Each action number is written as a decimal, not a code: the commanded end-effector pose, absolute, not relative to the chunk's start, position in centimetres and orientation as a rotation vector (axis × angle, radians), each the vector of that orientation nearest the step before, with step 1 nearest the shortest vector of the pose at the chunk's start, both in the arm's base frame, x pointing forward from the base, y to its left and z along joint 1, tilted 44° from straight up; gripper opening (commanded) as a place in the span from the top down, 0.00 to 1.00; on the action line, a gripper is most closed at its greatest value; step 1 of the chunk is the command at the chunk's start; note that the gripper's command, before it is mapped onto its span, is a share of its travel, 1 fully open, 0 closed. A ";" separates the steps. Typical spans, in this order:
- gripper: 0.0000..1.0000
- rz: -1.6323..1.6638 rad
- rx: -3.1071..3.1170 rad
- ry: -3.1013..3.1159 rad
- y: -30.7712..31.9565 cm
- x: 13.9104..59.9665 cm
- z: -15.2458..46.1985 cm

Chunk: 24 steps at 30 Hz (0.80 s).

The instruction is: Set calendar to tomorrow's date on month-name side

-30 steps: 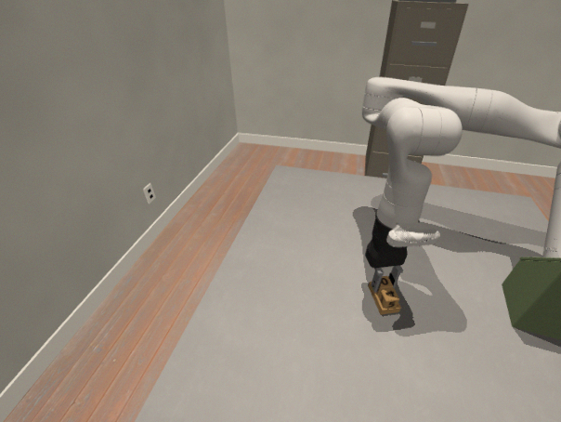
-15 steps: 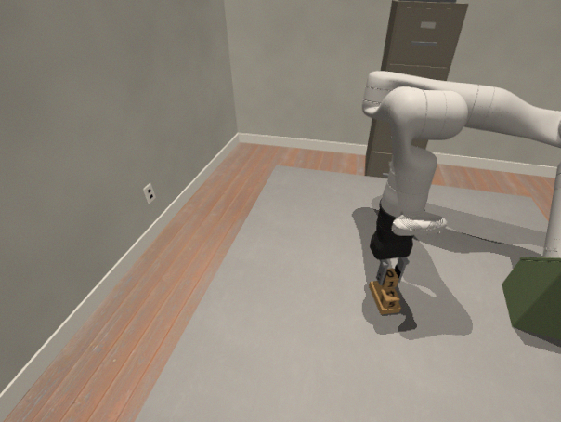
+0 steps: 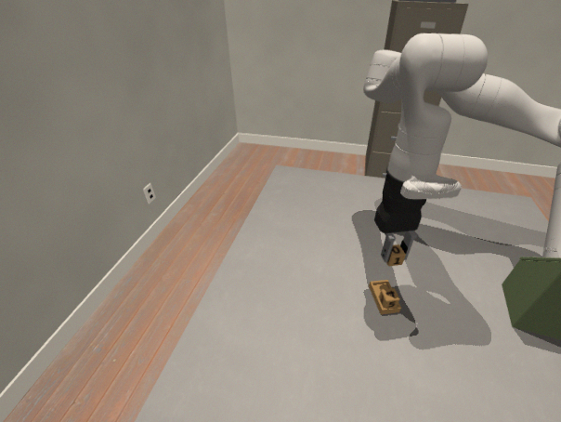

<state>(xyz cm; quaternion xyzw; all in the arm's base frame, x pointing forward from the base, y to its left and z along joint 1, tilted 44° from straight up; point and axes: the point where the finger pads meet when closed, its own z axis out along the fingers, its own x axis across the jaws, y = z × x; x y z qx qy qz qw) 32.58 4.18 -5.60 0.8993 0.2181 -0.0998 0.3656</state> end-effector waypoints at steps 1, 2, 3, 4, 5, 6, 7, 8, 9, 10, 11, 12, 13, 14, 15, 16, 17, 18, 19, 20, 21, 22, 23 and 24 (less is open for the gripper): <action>0.43 -0.247 2.311 0.565 4.5 32.7 -5.4; 0.43 -0.247 2.311 0.565 4.5 32.7 -5.4; 0.43 -0.247 2.311 0.565 4.5 32.7 -5.4; 0.43 -0.247 2.311 0.565 4.5 32.7 -5.4; 0.43 -0.247 2.311 0.565 4.5 32.7 -5.4; 0.43 -0.247 2.311 0.565 4.5 32.7 -5.4; 0.43 -0.247 2.311 0.565 4.5 32.7 -5.4; 0.43 -0.247 2.311 0.565 4.5 32.7 -5.4; 0.43 -0.247 2.311 0.564 4.5 32.8 -5.4; 0.43 -0.245 2.312 0.560 4.4 32.8 -5.4; 0.43 -0.241 2.315 0.550 4.3 32.9 -5.2; 0.43 -0.233 2.319 0.531 4.1 33.0 -5.1; 0.43 -0.222 2.325 0.504 3.8 33.2 -4.8; 0.43 -0.207 2.333 0.468 3.4 33.5 -4.4; 0.43 -0.188 2.341 0.423 2.8 33.9 -3.9; 0.43 -0.167 2.350 0.371 2.2 34.2 -3.3; 0.43 -0.143 2.358 0.313 1.5 34.6 -2.7; 0.43 -0.117 2.364 0.250 0.7 35.0 -2.0; 0.43 -0.091 2.369 0.185 -0.2 35.4 -1.3; 0.43 -0.065 2.372 0.120 -1.0 35.7 -0.6; 0.43 -0.039 2.373 0.058 -1.9 36.0 0.1; 0.43 -0.015 2.372 -0.001 -2.7 36.2 0.8; 0.43 -0.015 2.372 -0.001 -2.7 36.2 0.8; 0.43 -0.015 2.372 -0.001 -2.7 36.2 0.8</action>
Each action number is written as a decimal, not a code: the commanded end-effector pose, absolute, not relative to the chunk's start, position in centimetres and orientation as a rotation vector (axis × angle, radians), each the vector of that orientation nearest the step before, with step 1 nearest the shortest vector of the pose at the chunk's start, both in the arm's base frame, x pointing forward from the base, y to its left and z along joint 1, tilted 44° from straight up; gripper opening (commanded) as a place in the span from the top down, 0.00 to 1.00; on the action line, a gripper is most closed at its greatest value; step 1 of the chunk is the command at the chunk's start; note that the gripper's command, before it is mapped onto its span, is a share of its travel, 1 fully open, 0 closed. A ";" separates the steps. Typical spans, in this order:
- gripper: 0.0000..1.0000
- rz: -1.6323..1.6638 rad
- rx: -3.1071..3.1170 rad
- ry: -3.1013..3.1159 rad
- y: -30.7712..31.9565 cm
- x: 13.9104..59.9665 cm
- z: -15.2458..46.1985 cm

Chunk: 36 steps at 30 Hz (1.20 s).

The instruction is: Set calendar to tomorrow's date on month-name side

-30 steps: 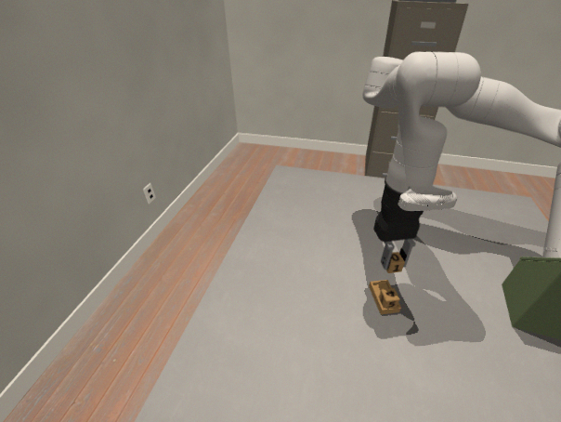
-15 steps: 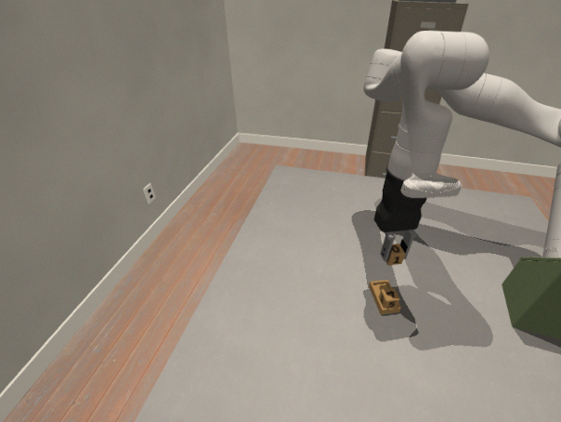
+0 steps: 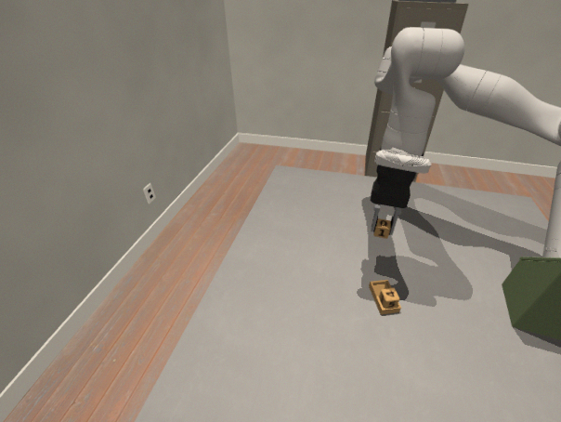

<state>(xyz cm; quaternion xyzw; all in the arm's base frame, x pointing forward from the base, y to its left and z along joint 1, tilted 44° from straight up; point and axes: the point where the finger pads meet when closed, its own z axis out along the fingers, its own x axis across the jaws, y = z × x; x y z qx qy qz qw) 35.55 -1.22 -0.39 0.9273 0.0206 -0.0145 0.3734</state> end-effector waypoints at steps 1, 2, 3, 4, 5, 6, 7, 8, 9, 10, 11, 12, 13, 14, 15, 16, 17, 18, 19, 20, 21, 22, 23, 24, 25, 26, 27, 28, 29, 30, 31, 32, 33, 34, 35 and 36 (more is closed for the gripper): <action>0.43 0.006 2.370 -0.054 -3.4 36.4 1.4; 0.43 0.024 2.367 -0.099 -4.1 36.6 1.9; 0.43 0.039 2.364 -0.135 -4.6 36.7 2.3; 0.43 0.050 2.361 -0.163 -5.0 36.7 2.6; 0.43 0.058 2.359 -0.181 -5.3 36.8 2.8; 0.43 0.062 2.358 -0.192 -5.4 36.8 2.9; 0.43 0.064 2.358 -0.196 -5.5 36.8 3.0; 0.43 0.064 2.358 -0.197 -5.5 36.8 3.0; 0.43 0.064 2.358 -0.197 -5.5 36.8 3.0; 0.43 0.064 2.358 -0.197 -5.5 36.8 3.0; 0.43 0.064 2.358 -0.197 -5.5 36.8 3.0; 0.43 0.064 2.358 -0.197 -5.5 36.8 3.0; 0.43 0.064 2.358 -0.197 -5.5 36.8 3.0; 0.43 0.064 2.358 -0.197 -5.5 36.8 3.0; 0.43 0.064 2.358 -0.197 -5.5 36.8 3.0; 0.43 0.064 2.358 -0.197 -5.5 36.8 3.0; 0.43 0.064 2.358 -0.197 -5.5 36.8 3.0; 0.43 0.064 2.358 -0.197 -5.5 36.8 3.0; 0.43 0.064 2.358 -0.197 -5.5 36.8 3.0; 0.43 0.064 2.358 -0.197 -5.5 36.8 3.0; 0.43 0.064 2.358 -0.197 -5.5 36.8 3.0; 0.43 0.064 2.358 -0.197 -5.5 36.8 3.0; 0.43 0.064 2.358 -0.197 -5.6 36.8 2.9; 0.43 0.064 2.358 -0.197 -5.7 36.8 2.8; 0.43 0.064 2.358 -0.197 -5.8 36.8 2.7; 0.43 0.064 2.358 -0.197 -5.9 36.8 2.6; 0.43 0.064 2.358 -0.197 -6.0 36.8 2.4; 0.43 0.064 2.358 -0.197 -6.2 36.8 2.2; 0.43 0.064 2.358 -0.197 -6.5 36.8 2.0; 0.43 0.064 2.358 -0.197 -6.7 36.8 1.7; 0.43 0.064 2.358 -0.197 -7.0 36.8 1.5; 0.43 0.064 2.358 -0.197 -7.3 36.8 1.2; 0.43 0.064 2.358 -0.197 -7.3 36.8 1.2; 0.43 0.064 2.358 -0.197 -7.3 36.8 1.2; 0.43 0.064 2.358 -0.197 -7.6 36.8 0.8; 0.43 0.064 2.358 -0.197 -7.9 36.8 0.5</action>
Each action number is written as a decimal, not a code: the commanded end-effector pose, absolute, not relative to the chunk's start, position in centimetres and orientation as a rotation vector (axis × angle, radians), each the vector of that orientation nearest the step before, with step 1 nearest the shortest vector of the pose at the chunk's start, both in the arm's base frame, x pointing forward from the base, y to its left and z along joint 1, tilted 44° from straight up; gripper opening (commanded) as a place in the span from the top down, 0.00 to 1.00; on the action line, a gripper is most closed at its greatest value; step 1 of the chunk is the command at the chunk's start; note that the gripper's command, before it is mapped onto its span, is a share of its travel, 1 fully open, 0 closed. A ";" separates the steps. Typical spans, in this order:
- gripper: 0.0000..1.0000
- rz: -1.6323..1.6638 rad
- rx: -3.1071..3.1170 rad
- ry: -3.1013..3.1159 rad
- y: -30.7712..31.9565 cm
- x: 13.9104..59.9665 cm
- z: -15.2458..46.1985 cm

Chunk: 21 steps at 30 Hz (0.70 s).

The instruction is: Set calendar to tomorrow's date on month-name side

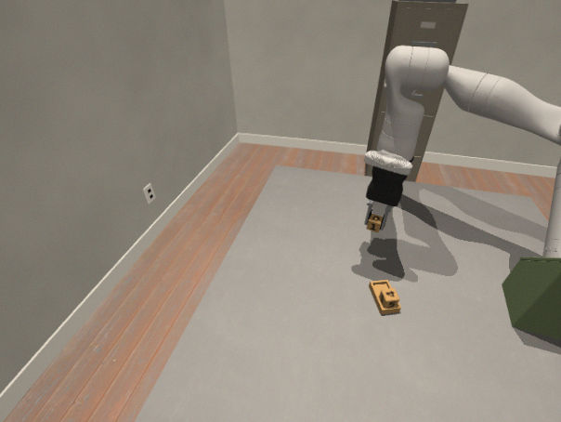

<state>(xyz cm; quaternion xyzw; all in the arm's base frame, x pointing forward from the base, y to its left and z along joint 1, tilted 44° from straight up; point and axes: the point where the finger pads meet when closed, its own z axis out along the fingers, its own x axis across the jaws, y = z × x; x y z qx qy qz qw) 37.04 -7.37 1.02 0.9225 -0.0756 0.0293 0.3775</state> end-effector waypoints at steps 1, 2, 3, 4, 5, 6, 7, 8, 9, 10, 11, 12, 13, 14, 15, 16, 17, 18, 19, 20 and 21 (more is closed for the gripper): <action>0.43 0.064 2.358 -0.197 -8.3 36.8 0.2; 0.43 0.064 2.358 -0.197 -8.6 36.8 -0.2; 0.43 0.064 2.358 -0.197 -9.0 36.8 -0.6; 0.43 0.064 2.358 -0.197 -9.3 36.8 -0.9; 0.43 0.064 2.358 -0.197 -9.7 36.7 -1.3; 0.43 0.064 2.358 -0.197 -10.0 36.7 -1.6; 0.43 0.064 2.358 -0.197 -10.3 36.7 -1.9; 0.43 0.064 2.358 -0.197 -10.6 36.7 -2.2; 0.43 0.064 2.358 -0.197 -10.9 36.7 -2.5; 0.43 0.064 2.358 -0.197 -11.1 36.7 -2.8; 0.43 0.064 2.358 -0.197 -11.4 36.7 -3.0; 0.43 0.064 2.358 -0.197 -11.6 36.7 -3.2; 0.43 0.064 2.358 -0.197 -11.7 36.7 -3.4; 0.43 0.064 2.358 -0.197 -11.7 36.7 -3.4; 0.43 0.064 2.358 -0.197 -11.7 36.7 -3.4; 0.43 0.064 2.358 -0.197 -11.9 36.7 -3.5; 0.43 0.064 2.358 -0.197 -12.0 36.7 -3.6; 0.43 0.064 2.358 -0.197 -12.1 36.7 -3.7; 0.43 0.064 2.358 -0.197 -12.1 36.7 -3.8; 0.43 0.064 2.358 -0.197 -12.2 36.7 -3.8; 0.43 0.064 2.358 -0.197 -12.2 36.7 -3.9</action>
